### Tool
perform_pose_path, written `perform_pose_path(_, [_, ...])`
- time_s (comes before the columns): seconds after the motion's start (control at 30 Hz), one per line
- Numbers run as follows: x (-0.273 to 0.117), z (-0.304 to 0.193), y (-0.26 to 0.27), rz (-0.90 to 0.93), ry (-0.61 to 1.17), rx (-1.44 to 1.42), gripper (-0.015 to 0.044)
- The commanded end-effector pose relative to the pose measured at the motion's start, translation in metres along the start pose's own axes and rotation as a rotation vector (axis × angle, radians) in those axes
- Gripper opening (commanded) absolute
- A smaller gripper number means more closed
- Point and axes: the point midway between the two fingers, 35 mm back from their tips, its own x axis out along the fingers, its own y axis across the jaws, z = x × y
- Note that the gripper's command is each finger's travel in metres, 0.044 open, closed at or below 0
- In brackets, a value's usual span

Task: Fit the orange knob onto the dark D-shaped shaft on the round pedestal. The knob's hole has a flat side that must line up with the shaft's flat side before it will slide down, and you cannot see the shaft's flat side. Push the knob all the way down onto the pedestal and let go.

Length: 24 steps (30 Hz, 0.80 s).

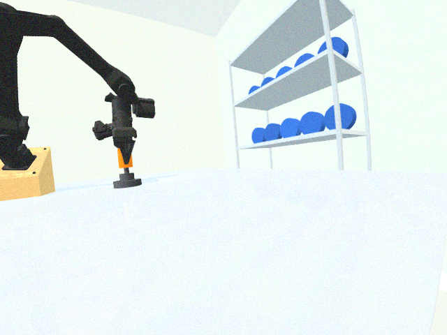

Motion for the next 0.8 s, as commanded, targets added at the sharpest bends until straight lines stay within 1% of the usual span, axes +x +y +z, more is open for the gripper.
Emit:
perform_pose_path(0.0, [0.0002, -0.0004, 0.0001, 0.002, 0.002, -0.004, 0.0000])
perform_pose_path(0.43, [-0.0038, -0.0006, 0.0002, 0.002, 0.002, 0.022, 0.0000])
perform_pose_path(0.57, [-0.0036, -0.0008, 0.0003, 0.002, 0.002, 0.178, 0.0000])
perform_pose_path(0.77, [-0.0019, -0.0005, 0.0006, 0.001, 0.002, 0.590, 0.0000])
